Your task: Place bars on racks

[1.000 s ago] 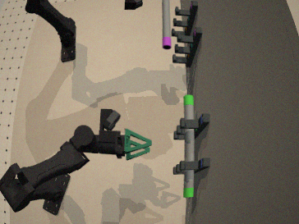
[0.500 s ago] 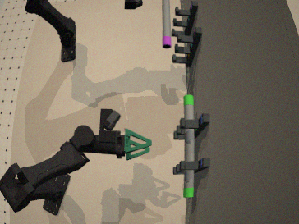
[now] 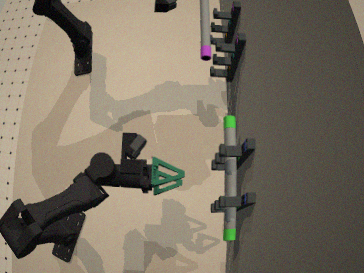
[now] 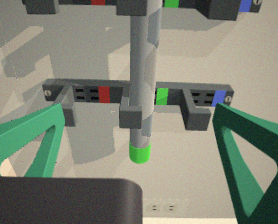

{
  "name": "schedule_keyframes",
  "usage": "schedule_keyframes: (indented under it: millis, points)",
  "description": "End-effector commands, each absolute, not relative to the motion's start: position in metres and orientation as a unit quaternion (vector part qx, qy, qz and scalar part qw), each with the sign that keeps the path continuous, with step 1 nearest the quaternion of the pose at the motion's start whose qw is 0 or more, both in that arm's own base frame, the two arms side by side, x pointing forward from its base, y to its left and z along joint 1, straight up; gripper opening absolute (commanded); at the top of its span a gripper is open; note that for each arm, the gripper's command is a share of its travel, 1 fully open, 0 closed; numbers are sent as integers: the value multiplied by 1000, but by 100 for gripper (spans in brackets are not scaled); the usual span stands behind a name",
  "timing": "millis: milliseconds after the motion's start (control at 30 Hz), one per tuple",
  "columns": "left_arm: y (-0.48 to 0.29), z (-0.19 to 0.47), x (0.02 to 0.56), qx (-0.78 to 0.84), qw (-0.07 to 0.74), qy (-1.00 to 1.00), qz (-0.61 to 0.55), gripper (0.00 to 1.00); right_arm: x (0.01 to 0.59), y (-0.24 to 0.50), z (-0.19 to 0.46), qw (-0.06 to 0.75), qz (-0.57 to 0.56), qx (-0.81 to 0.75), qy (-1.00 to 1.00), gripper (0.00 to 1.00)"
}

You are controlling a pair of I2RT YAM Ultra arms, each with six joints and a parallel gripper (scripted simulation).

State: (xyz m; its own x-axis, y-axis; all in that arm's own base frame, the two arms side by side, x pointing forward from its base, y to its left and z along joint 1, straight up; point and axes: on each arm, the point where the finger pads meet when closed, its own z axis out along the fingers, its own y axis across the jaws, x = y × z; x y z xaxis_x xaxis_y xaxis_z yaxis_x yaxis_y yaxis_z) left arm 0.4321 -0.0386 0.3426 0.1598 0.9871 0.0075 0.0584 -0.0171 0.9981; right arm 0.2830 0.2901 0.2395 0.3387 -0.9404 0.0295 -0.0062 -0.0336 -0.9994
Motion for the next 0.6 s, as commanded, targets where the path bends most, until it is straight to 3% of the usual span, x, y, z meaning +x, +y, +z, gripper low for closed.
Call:
schedule_keyframes:
  millis: [0, 567]
  points:
    - [-40, 376, 436, 527, 550, 454, 462, 0, 284, 285, 248, 579, -408, -578, 407, 100]
    - [-41, 381, 449, 526, 550, 454, 463, 0, 284, 285, 248, 579, -408, -578, 407, 100]
